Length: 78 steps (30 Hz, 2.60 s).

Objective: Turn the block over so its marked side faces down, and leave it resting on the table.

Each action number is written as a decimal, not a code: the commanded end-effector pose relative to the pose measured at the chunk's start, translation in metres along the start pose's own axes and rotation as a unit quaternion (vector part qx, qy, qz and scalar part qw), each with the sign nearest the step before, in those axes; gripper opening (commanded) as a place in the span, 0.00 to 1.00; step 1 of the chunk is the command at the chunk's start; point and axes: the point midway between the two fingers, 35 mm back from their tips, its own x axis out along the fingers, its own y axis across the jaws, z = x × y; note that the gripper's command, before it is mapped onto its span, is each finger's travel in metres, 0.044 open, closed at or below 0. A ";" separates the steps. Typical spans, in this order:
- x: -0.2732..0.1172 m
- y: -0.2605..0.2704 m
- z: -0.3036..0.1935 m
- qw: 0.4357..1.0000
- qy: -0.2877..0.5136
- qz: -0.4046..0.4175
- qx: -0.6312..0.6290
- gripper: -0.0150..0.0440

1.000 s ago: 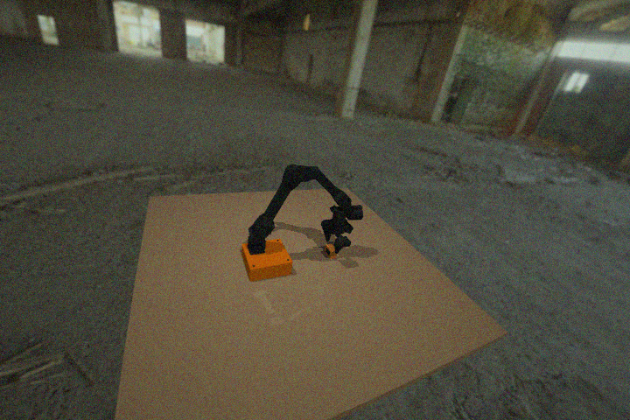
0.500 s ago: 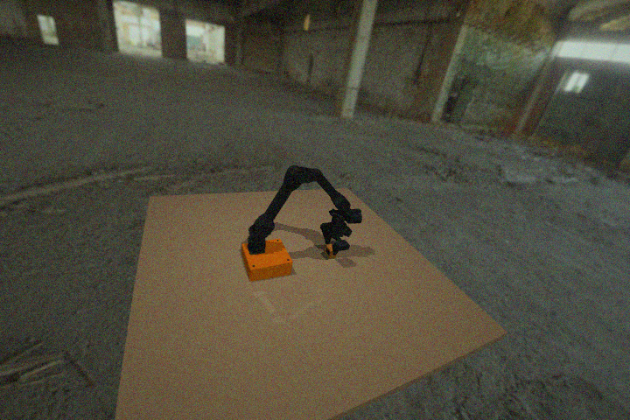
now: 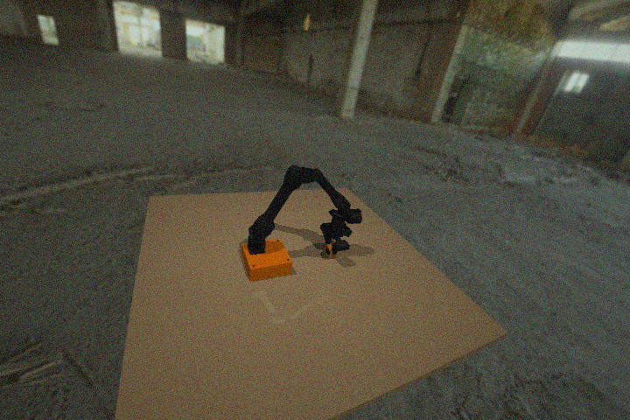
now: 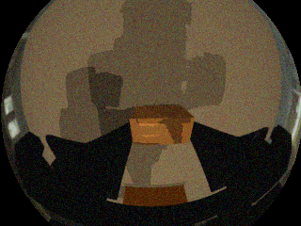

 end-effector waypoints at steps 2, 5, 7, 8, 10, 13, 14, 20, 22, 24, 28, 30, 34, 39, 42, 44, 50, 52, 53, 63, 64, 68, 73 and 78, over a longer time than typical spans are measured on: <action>0.001 0.000 0.000 1.000 0.000 -0.001 0.002 0.57; 0.001 0.000 0.000 1.000 0.000 -0.001 0.002 0.54; 0.000 0.000 0.000 1.000 0.000 -0.001 0.002 0.48; -0.004 0.000 0.000 1.000 0.000 -0.001 0.002 0.44; -0.018 0.000 0.000 1.000 0.000 -0.001 0.002 0.35; -0.029 0.000 0.000 1.000 0.000 -0.001 0.002 0.25; -0.029 0.000 0.000 1.000 0.000 -0.001 0.002 0.25; -0.027 0.000 0.001 1.000 -0.019 0.000 0.003 0.25; -0.025 -0.001 0.002 0.999 -0.034 0.000 0.003 0.25; -0.023 -0.001 0.002 0.999 -0.050 0.000 0.003 0.25; -0.021 -0.001 0.003 0.997 -0.081 0.000 0.004 0.25; -0.019 -0.001 0.003 0.995 -0.096 0.000 0.004 0.25; -0.018 -0.001 0.003 0.992 -0.127 0.000 0.005 0.25; -0.016 -0.001 0.002 0.986 -0.165 0.000 0.004 0.25; -0.016 -0.001 0.001 0.982 -0.187 0.000 0.004 0.25; -0.016 -0.001 0.000 0.979 -0.202 0.000 0.004 0.25; -0.016 -0.001 -0.003 0.969 -0.247 -0.001 0.003 0.25; -0.017 -0.001 -0.005 0.965 -0.262 -0.001 0.002 0.25; -0.017 0.000 -0.005 0.963 -0.268 -0.001 0.002 0.25; -0.006 -0.002 0.002 0.953 -0.302 -0.002 0.003 0.25; -0.004 -0.002 0.003 0.951 -0.308 -0.002 0.003 0.25; 0.005 -0.003 0.007 0.943 -0.333 -0.002 0.004 0.25; 0.014 -0.004 0.011 0.931 -0.365 -0.002 0.005 0.25; 0.021 -0.004 0.012 0.919 -0.395 -0.002 0.005 0.25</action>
